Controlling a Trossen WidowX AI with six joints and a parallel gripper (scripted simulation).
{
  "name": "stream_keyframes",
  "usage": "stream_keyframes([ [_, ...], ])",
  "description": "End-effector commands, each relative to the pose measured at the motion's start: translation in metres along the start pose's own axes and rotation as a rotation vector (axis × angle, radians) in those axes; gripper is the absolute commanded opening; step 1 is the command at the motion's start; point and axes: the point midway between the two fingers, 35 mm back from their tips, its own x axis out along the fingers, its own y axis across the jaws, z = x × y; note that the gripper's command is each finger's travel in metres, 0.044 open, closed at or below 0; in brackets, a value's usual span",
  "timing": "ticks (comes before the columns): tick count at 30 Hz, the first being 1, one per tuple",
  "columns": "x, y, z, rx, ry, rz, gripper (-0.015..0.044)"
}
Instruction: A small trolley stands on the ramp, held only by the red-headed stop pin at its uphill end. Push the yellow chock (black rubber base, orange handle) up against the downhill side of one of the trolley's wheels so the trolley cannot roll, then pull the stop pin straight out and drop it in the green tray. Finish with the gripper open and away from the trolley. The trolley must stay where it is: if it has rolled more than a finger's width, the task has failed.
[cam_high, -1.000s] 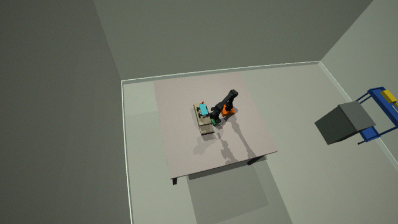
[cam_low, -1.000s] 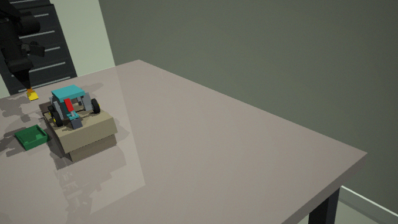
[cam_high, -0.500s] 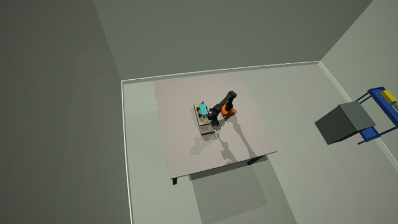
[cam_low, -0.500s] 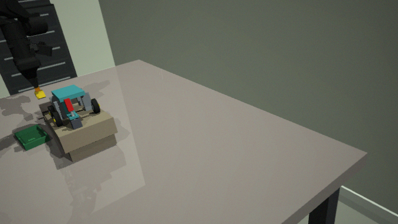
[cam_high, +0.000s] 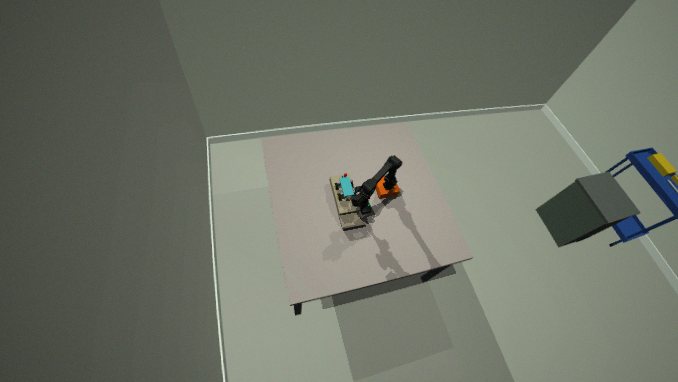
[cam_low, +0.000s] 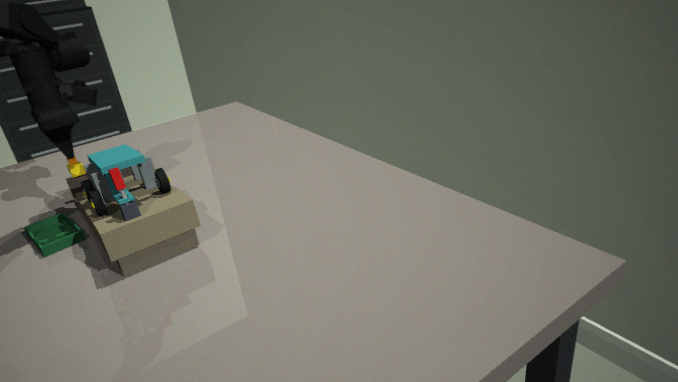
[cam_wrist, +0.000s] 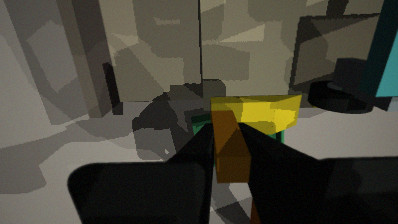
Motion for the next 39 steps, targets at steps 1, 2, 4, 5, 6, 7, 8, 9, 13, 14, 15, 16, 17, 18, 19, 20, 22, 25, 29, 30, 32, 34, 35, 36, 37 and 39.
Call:
stream_keyframes([
  [1,0.012,-0.001,0.000,-0.006,0.001,-0.009,0.0000],
  [2,0.015,-0.001,0.001,-0.006,0.001,-0.009,0.0000],
  [4,0.019,-0.001,0.001,-0.006,0.001,-0.009,0.0000],
  [5,0.021,-0.001,0.001,-0.006,0.001,-0.009,0.0000],
  [6,0.023,-0.001,0.001,-0.006,0.001,-0.009,0.0000],
  [7,0.025,-0.001,0.001,-0.006,0.001,-0.009,0.0000],
  [8,0.028,-0.001,0.001,-0.006,0.001,-0.009,0.0000],
  [9,0.030,-0.001,0.001,-0.006,0.001,-0.009,0.0000],
  [13,0.038,-0.001,0.001,-0.006,0.001,-0.009,0.0000],
  [14,0.041,-0.002,0.001,-0.006,0.001,-0.009,0.0000],
  [15,0.042,-0.002,0.002,-0.006,0.001,-0.009,0.0000],
  [16,0.044,-0.002,0.002,-0.006,0.001,-0.009,0.0000],
  [17,0.045,-0.002,0.002,-0.006,0.001,-0.009,0.0000],
  [18,0.046,-0.002,0.002,-0.006,0.001,-0.009,0.0000],
  [19,0.046,-0.002,0.002,-0.006,0.001,-0.009,0.0000],
  [20,0.046,-0.002,0.002,-0.006,0.001,-0.009,0.0000],
  [22,0.045,-0.003,0.002,-0.006,0.001,-0.009,0.0000],
  [25,0.044,-0.005,0.001,-0.006,0.001,-0.009,0.0000],
  [29,0.044,-0.009,0.001,-0.006,0.001,-0.010,0.0000],
  [30,0.044,-0.010,0.001,-0.006,0.001,-0.010,0.0000],
  [32,0.045,-0.012,0.000,-0.006,0.001,-0.010,0.0000],
  [34,0.045,-0.014,0.000,-0.006,0.001,-0.010,0.0000],
  [35,0.046,-0.014,0.000,-0.006,0.001,-0.010,0.0000],
  [36,0.046,-0.015,0.000,-0.006,0.001,-0.010,0.0000],
  [37,0.046,-0.016,0.000,-0.006,0.001,-0.010,0.0000],
  [39,0.046,-0.017,0.000,-0.006,0.001,-0.011,0.0000],
])
